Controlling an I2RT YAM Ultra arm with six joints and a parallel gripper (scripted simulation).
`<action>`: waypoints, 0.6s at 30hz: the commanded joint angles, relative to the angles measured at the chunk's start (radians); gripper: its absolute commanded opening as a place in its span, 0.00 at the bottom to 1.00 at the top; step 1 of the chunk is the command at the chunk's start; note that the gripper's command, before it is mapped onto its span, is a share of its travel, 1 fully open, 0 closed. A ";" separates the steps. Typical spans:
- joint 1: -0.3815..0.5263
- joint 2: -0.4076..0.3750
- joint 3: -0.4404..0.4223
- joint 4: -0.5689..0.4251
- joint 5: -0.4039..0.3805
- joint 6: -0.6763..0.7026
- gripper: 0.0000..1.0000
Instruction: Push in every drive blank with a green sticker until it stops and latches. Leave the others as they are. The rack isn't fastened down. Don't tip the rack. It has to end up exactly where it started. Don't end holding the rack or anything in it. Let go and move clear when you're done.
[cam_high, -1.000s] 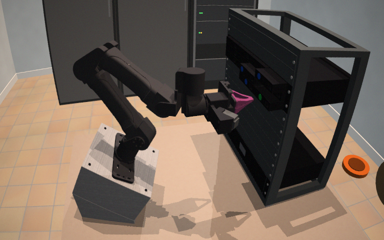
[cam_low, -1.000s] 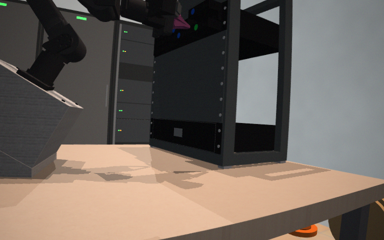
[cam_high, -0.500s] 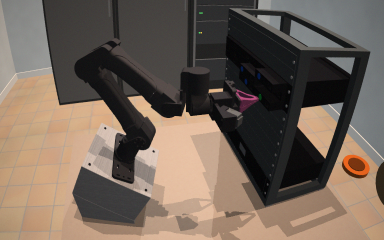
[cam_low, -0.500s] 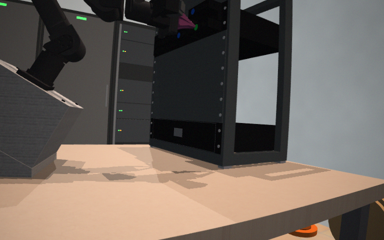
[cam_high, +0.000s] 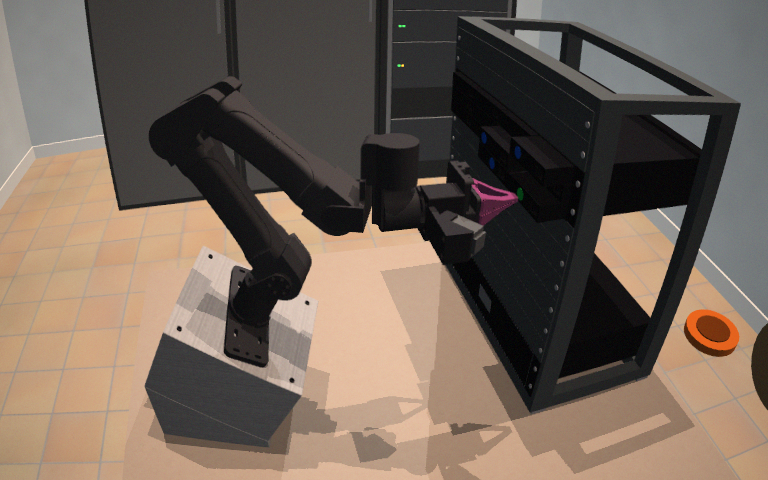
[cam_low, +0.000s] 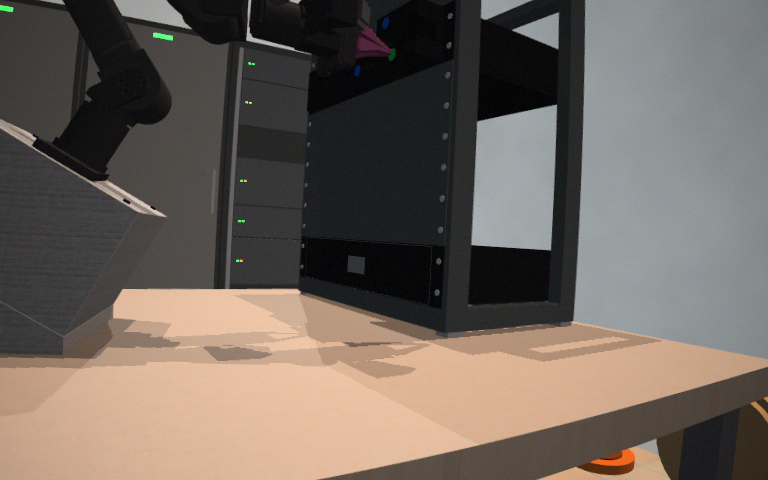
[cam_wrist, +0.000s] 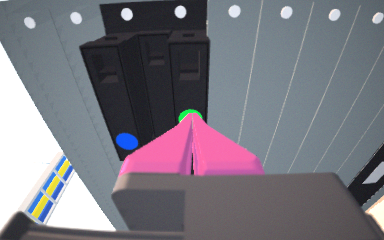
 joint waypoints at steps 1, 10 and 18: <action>-0.001 -0.014 0.036 -0.013 0.004 -0.014 0.00; -0.001 -0.014 0.036 -0.013 0.004 -0.014 0.00; 0.009 0.015 0.038 -0.011 0.008 -0.015 0.00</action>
